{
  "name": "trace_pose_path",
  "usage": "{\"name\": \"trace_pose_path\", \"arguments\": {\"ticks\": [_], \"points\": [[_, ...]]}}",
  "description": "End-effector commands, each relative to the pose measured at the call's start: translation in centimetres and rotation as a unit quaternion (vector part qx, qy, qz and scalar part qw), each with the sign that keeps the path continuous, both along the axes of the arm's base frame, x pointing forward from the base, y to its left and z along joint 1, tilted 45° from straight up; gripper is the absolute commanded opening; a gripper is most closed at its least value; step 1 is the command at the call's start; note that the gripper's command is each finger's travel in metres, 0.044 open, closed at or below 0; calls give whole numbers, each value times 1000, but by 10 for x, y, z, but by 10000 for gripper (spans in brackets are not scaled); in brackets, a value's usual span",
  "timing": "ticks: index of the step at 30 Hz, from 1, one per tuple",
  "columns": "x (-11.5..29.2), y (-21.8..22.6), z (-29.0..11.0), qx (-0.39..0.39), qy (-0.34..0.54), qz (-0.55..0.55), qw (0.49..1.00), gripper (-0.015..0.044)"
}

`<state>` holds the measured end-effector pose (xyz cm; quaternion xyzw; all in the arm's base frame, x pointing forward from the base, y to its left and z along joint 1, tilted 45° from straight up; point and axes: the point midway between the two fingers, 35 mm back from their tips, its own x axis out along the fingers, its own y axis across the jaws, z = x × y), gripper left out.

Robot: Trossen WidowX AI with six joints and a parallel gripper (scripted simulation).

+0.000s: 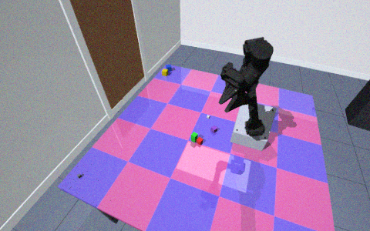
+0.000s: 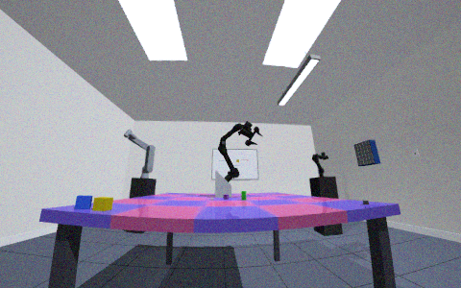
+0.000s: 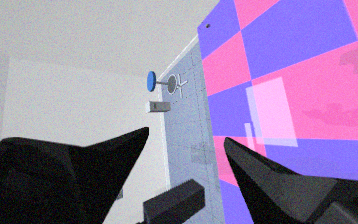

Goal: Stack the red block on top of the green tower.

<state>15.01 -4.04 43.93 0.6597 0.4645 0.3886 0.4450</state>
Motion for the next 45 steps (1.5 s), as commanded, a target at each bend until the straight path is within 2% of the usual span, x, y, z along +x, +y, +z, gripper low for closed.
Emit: {"name": "trace_pose_path", "arguments": {"ticks": [1,2,10,22,32,45], "points": [[-1,1,0,-2,-3,-1,1000,426],[-5,3,1,-7,-10,-2,1000,440],[-58,46,8,-101,-120,-24,987,440],[-93,127,-15,-262,-240,-32,934,440],[-84,194,-57,-386,-273,-5,881,440],[-35,245,-132,-503,-259,56,823,440]]}}
